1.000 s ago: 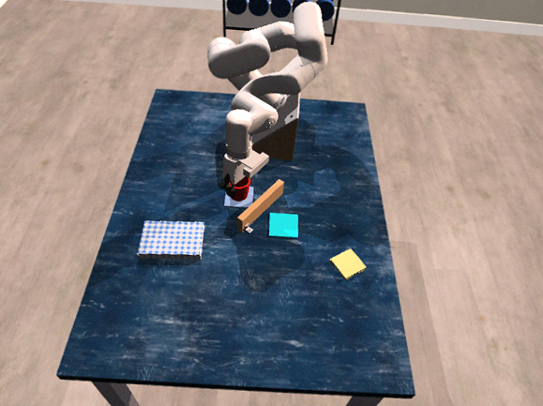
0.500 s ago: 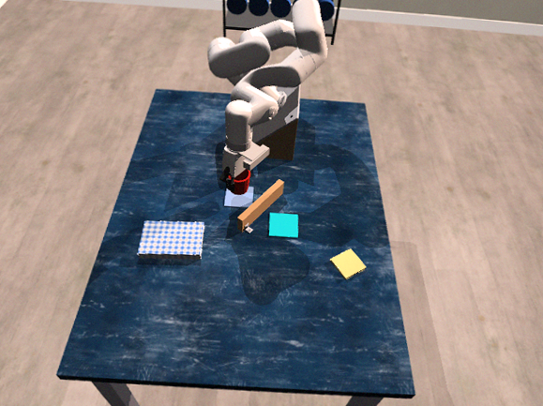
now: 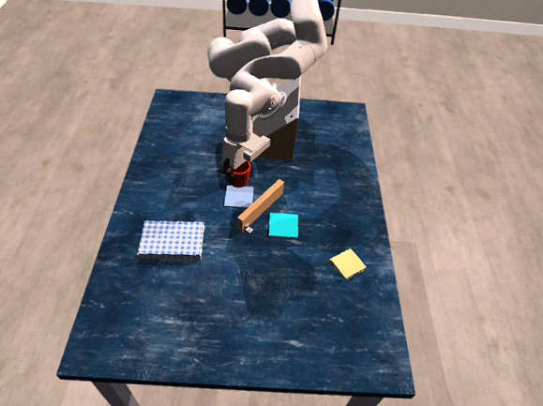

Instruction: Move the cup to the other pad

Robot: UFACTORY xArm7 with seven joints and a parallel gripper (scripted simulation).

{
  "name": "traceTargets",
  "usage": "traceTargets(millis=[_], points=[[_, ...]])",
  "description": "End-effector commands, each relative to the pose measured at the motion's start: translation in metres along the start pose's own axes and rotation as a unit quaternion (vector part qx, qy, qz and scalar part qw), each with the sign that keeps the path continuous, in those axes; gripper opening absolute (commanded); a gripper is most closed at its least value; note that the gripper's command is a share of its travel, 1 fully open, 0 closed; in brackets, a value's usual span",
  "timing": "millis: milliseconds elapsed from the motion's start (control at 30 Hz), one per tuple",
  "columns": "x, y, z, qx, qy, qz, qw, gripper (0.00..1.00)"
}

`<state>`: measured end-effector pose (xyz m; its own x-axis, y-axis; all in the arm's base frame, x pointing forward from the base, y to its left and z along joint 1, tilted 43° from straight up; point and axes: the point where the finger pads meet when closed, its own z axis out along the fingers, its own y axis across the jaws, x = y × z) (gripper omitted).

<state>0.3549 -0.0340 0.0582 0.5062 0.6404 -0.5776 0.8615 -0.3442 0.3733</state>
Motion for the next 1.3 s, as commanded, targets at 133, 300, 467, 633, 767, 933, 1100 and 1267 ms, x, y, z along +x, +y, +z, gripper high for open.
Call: traceTargets(millis=[133, 300, 467, 633, 767, 933, 1100, 1267], points=[[0.001, 0.0, -0.01, -0.001, 0.002, 0.0, 1.0, 0.85], [0.001, 0.0, -0.01, -0.001, 0.002, 0.0, 1.0, 0.85], [0.001, 0.0, -0.01, -0.001, 0.002, 0.0, 1.0, 0.85], [0.001, 0.0, -0.01, -0.001, 0.002, 0.0, 1.0, 0.85], [0.004, 0.0, -0.01, -0.001, 0.002, 0.0, 1.0, 0.85], [0.007, 0.0, -0.01, -0.001, 0.002, 0.0, 1.0, 0.85], [0.018, 0.0, -0.01, -0.001, 0.002, 0.0, 1.0, 0.85], [0.035, 0.0, -0.01, -0.001, 0.002, 0.0, 1.0, 0.85]])
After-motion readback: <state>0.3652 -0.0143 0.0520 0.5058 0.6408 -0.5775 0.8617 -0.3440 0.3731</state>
